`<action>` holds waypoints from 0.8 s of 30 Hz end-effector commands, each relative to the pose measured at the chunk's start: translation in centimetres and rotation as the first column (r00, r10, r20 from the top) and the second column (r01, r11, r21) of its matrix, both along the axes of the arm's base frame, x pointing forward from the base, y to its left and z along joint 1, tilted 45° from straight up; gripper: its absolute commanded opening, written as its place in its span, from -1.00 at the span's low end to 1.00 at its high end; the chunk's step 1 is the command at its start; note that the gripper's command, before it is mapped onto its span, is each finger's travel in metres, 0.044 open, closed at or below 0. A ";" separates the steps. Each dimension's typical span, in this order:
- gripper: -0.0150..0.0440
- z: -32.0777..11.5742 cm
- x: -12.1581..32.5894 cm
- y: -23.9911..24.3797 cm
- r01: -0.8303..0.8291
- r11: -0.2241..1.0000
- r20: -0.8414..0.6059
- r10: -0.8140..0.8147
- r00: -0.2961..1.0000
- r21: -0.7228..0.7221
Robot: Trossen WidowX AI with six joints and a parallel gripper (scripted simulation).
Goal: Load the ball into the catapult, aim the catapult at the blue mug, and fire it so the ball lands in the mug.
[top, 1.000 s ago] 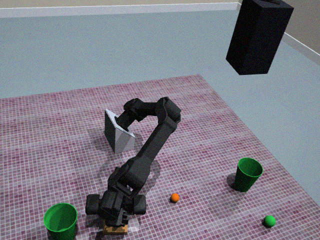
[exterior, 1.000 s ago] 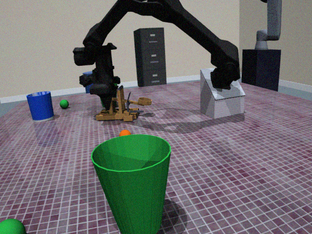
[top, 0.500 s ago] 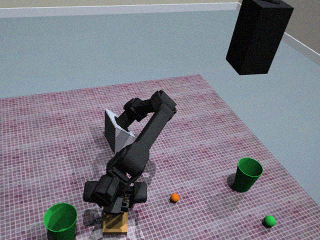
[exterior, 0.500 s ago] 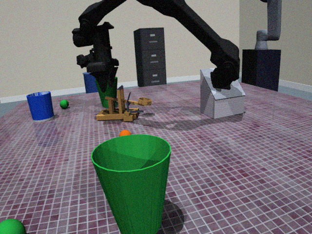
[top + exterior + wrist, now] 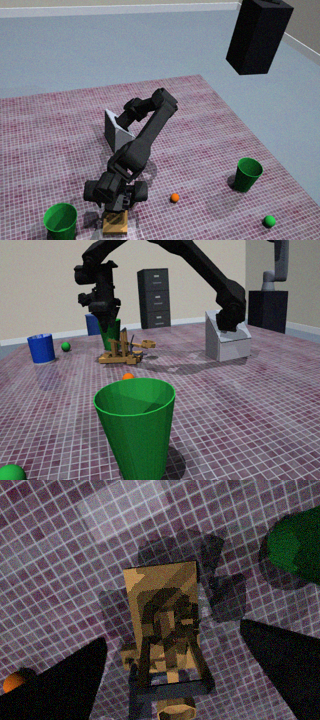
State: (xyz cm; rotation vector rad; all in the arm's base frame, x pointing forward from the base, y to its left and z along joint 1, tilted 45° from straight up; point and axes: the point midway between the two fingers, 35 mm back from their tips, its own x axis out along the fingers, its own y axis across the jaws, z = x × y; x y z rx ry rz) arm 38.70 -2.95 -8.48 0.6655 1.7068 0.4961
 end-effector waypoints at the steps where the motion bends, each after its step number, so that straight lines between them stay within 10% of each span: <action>1: 1.00 -1.4 -0.9 1.7 -0.005 1.000 -0.021 0.006 1.000 0.011; 24: 1.00 -3.6 -1.3 3.9 -0.005 1.000 -0.021 0.005 1.000 0.012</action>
